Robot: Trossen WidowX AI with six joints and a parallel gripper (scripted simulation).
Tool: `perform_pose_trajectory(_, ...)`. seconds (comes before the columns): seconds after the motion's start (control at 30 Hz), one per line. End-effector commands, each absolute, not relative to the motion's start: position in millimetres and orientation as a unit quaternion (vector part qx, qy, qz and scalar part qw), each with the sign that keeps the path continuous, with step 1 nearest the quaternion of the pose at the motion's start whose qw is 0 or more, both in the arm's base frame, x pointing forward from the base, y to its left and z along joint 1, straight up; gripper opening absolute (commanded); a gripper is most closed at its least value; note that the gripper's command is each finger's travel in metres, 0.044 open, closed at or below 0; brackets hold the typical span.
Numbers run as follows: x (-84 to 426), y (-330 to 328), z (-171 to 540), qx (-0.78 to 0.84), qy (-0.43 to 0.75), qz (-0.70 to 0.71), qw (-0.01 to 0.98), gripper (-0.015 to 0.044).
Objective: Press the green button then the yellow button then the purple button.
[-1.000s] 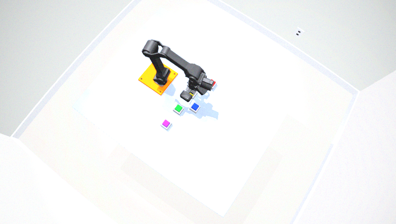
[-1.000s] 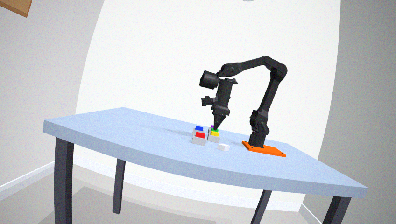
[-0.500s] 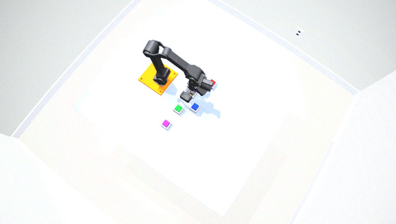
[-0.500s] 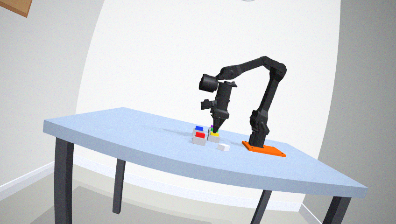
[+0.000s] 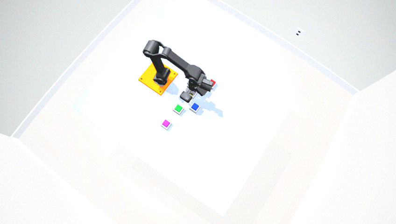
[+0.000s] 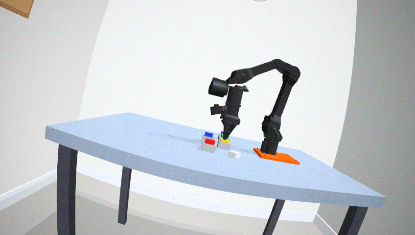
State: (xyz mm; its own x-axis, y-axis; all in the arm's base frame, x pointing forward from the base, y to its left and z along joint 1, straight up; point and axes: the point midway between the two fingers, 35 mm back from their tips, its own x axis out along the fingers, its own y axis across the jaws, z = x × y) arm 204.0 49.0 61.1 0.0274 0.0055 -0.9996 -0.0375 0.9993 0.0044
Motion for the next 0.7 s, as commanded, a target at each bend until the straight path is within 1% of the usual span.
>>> perform_pose_trajectory(0.0, 201.8, 48.7, 59.2, -0.01, 0.7, 0.013, 0.714, 0.002)
perform_pose_trajectory(0.13, 201.6, 48.6, 89.3, -0.01, 0.7, 0.013, 0.714, 0.002)
perform_pose_trajectory(0.33, 202.0, 48.7, 99.8, -0.01, 0.7, 0.013, 0.714, 0.002)
perform_pose_trajectory(0.5, 200.4, 48.3, 151.5, -0.01, 0.7, 0.013, 0.714, 0.002)
perform_pose_trajectory(0.67, 200.1, 48.3, 153.5, -0.01, 0.7, 0.013, 0.714, 0.002)
